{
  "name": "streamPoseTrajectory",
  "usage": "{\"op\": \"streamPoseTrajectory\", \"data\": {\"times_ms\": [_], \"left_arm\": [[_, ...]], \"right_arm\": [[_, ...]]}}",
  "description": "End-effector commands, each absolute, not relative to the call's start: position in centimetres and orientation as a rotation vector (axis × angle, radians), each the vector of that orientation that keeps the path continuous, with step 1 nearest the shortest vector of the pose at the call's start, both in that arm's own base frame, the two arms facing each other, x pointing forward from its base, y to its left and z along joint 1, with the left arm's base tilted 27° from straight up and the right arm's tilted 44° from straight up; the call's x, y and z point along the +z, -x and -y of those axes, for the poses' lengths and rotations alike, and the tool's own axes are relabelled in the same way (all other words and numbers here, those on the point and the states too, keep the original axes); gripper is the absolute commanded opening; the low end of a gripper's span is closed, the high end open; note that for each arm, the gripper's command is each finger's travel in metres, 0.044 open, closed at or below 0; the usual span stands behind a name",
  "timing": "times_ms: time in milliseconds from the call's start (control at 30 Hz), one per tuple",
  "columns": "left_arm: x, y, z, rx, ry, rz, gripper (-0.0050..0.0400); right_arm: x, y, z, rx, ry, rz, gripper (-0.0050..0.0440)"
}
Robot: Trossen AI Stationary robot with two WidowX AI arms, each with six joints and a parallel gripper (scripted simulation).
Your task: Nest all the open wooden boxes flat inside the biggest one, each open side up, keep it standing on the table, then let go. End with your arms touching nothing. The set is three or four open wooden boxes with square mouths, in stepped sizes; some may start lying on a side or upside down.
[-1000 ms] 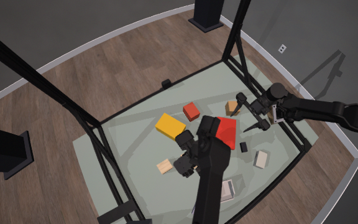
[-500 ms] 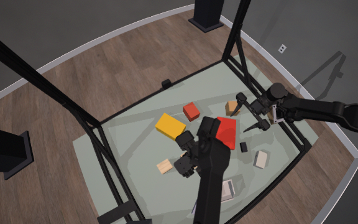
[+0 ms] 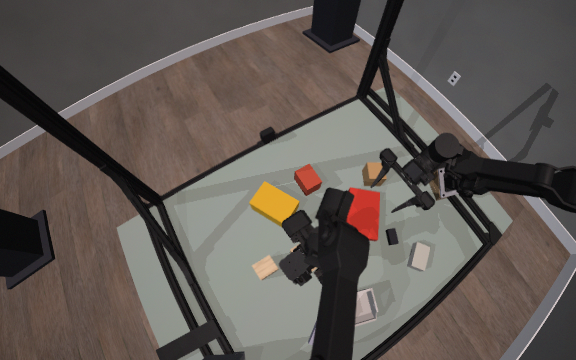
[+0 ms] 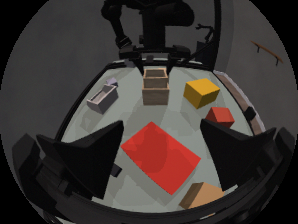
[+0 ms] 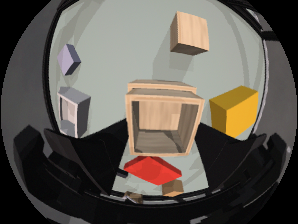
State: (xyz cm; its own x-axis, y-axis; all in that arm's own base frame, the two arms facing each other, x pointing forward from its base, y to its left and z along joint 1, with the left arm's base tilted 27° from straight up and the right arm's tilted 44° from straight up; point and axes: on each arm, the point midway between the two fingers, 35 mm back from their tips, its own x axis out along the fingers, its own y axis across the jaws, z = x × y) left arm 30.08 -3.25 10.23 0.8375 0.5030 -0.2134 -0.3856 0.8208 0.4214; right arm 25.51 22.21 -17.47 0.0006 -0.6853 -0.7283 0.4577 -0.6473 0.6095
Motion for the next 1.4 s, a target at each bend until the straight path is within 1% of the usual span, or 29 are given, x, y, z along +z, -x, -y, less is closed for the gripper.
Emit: {"op": "streamPoseTrajectory", "data": {"times_ms": [0,1367], "left_arm": [[10.16,-29.99,3.18,0.484,-0.379,-0.328,0.04],[10.16,-29.99,3.18,0.484,-0.379,-0.328,0.04]], "right_arm": [[-17.74,-25.44,-21.97,-1.762,-1.447,0.248,0.0],[-18.43,-25.54,-21.21,-1.762,-1.447,0.248,0.0]]}}
